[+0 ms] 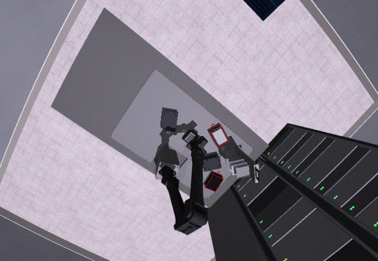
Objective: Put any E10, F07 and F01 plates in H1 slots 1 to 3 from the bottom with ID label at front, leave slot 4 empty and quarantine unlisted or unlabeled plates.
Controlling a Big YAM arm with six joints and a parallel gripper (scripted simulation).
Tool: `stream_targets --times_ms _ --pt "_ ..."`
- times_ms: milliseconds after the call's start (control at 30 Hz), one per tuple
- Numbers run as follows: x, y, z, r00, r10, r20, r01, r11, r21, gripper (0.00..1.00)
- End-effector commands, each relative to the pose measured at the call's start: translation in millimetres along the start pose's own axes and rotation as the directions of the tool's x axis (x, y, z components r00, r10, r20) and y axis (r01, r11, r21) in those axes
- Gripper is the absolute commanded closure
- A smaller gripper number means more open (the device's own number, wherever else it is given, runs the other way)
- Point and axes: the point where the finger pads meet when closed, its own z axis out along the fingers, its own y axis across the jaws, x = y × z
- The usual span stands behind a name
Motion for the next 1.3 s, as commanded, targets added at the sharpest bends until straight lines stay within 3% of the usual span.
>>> stream_targets --times_ms 0,1267 --pt "2.7 3.5 -11.3 1.000 -0.001 0.001 0.001 1.000 -0.020 0.14" --pt "1.2 21.8 -51.8 1.000 0.006 0.002 -0.006 0.999 -0.052 0.14"
